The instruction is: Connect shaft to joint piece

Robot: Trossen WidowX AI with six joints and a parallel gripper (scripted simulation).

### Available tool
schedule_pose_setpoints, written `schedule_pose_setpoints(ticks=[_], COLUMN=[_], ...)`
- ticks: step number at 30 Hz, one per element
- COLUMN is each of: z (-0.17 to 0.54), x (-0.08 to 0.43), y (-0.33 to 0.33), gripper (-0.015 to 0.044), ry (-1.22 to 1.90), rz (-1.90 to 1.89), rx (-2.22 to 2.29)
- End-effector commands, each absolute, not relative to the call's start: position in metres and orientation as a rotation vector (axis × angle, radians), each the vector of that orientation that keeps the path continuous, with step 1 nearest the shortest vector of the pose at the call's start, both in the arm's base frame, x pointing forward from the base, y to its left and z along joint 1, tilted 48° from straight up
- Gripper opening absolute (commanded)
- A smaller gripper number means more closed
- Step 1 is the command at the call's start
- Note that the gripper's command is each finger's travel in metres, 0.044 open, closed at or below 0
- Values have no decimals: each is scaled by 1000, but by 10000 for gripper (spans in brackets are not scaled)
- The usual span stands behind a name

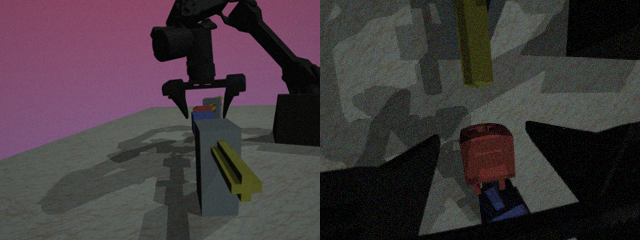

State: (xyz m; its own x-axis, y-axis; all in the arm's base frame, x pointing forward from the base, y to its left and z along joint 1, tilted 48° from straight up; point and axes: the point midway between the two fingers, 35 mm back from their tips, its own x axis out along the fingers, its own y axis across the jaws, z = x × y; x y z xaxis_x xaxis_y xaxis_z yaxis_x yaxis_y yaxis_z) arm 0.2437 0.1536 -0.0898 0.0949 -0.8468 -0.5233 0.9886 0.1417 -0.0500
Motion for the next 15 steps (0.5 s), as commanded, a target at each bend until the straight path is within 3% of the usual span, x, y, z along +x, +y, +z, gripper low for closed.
schedule_pose_setpoints(ticks=[1, 15], z=[-89, -58], x=[245, 245], y=[154, 191], gripper=[440, 440], ry=[480, 809], rz=[-1400, -1206], rx=[347, 46])
